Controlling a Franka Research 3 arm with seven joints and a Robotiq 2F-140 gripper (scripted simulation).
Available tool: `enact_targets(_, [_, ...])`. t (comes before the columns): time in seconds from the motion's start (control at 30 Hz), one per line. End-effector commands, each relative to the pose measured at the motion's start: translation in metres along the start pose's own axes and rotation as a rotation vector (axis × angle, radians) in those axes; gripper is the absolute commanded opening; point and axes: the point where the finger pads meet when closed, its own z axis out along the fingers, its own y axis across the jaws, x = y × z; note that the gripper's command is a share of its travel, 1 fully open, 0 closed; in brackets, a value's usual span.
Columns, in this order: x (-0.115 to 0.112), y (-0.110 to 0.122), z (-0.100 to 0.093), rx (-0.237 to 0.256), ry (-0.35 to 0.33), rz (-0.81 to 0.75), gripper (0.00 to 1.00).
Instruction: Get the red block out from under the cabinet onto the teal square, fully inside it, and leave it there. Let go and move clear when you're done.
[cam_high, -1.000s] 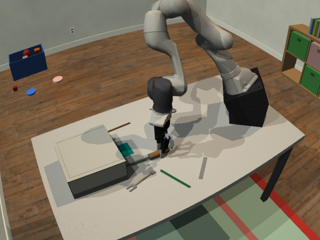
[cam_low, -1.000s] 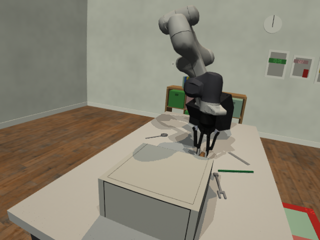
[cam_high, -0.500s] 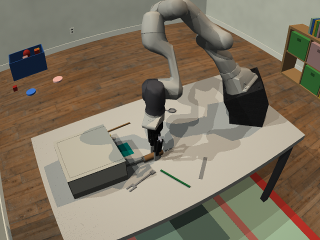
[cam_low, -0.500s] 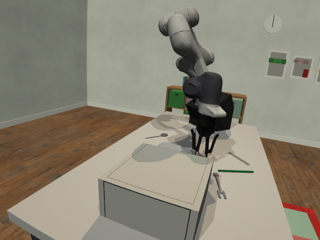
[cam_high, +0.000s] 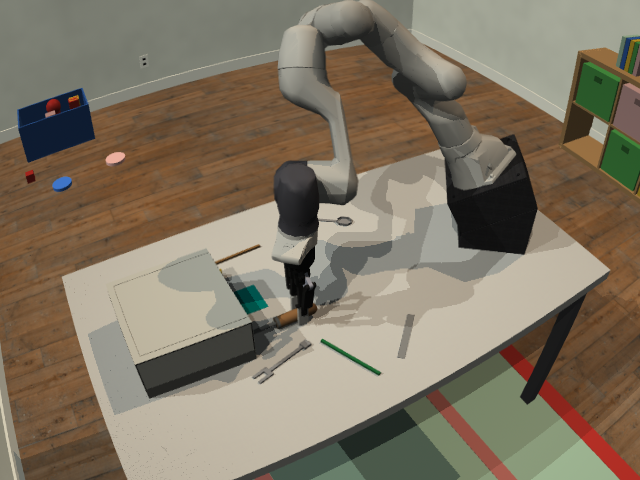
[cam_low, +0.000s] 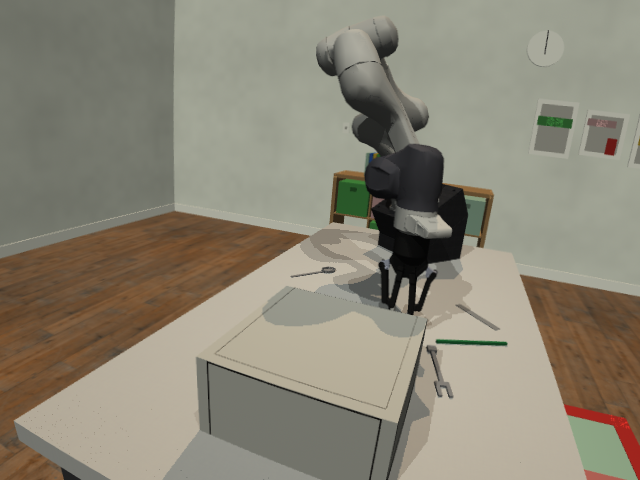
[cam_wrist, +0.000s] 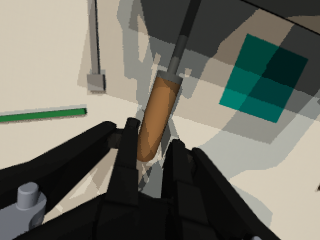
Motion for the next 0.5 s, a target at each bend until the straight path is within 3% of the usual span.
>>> enact_targets(0.0, [0.005,0.001,0.000,-0.003,-0.009,-0.037,0.00])
enact_targets(0.47, [0.020,0.001,0.000,-0.003,-0.009,-0.037,0.00])
